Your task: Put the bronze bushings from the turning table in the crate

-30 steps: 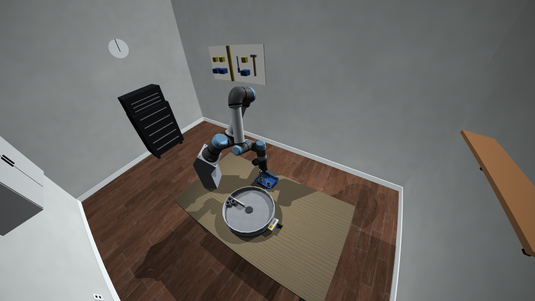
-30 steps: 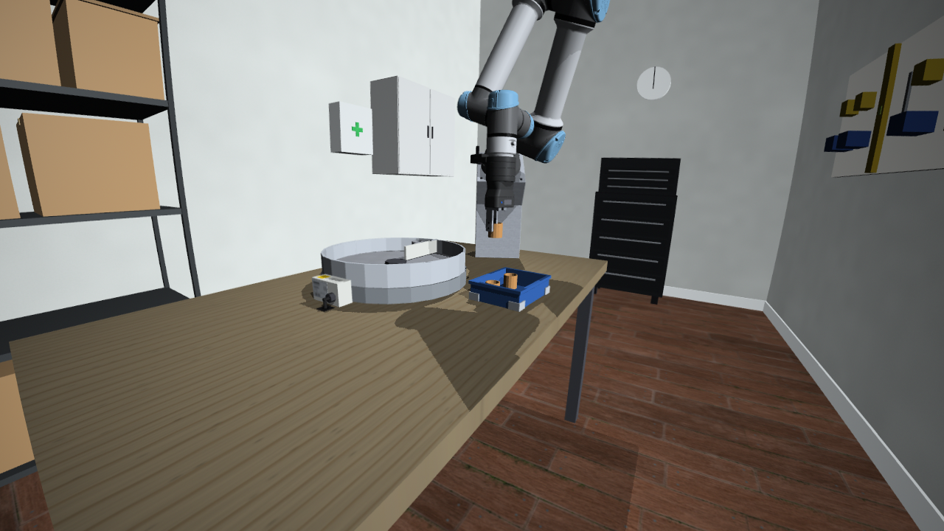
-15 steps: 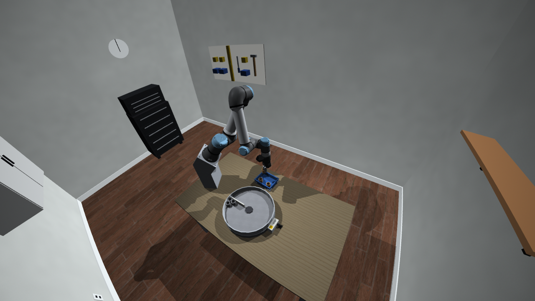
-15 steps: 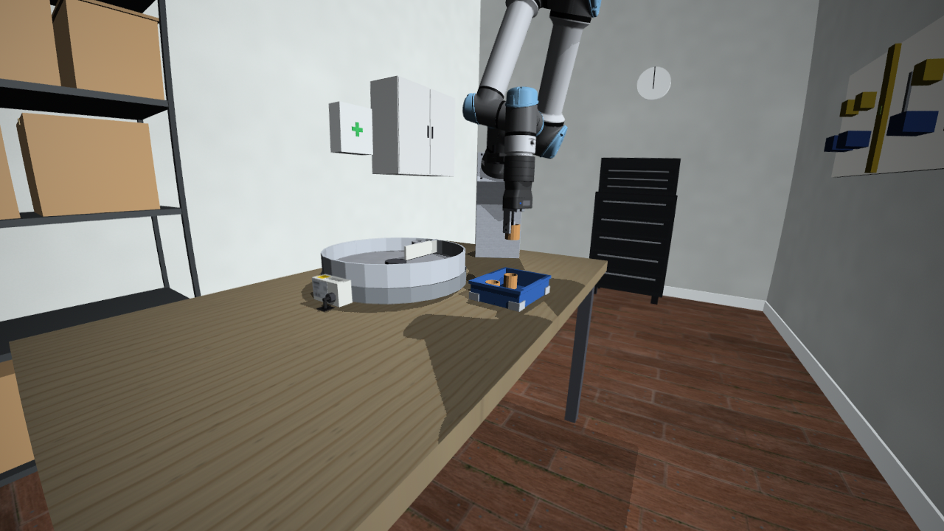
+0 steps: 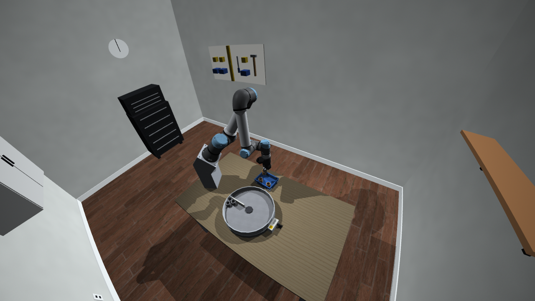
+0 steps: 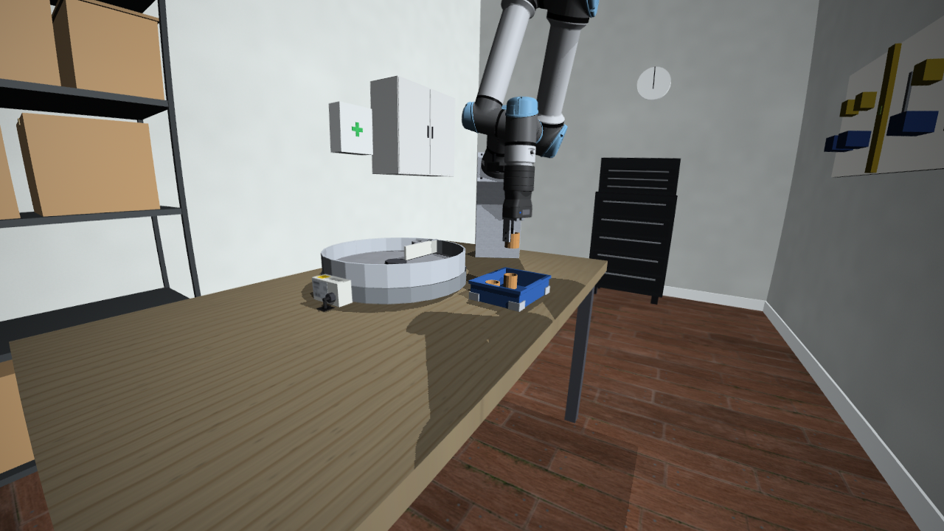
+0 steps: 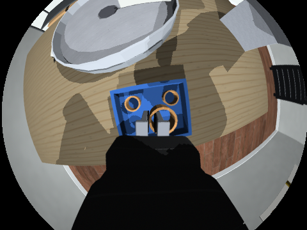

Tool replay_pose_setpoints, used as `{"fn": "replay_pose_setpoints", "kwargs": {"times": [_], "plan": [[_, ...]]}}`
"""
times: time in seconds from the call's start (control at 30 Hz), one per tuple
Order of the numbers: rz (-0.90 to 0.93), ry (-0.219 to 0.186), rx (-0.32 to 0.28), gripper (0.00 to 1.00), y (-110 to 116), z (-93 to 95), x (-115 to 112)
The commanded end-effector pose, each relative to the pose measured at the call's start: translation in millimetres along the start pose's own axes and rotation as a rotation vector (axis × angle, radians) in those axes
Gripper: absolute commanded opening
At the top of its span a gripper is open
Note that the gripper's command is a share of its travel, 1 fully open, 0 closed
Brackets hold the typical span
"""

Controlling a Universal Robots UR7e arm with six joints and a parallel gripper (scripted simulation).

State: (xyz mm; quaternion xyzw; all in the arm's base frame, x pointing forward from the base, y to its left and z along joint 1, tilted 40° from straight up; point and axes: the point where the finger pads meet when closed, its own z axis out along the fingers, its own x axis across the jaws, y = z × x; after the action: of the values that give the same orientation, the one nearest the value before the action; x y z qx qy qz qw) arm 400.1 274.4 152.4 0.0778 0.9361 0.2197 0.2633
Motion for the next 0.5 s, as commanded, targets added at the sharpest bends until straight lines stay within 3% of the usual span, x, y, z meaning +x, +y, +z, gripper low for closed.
{"fn": "replay_pose_setpoints", "kwargs": {"times": [0.0,0.2,0.37,0.47], "plan": [[-0.001,-0.003,-0.001,0.00,0.8,1.1,-1.0],[-0.001,-0.003,-0.001,0.00,0.8,1.1,-1.0],[0.001,-0.003,-0.001,0.00,0.6,24.1,-1.2],[0.001,-0.003,-0.001,0.00,0.6,24.1,-1.2]]}}
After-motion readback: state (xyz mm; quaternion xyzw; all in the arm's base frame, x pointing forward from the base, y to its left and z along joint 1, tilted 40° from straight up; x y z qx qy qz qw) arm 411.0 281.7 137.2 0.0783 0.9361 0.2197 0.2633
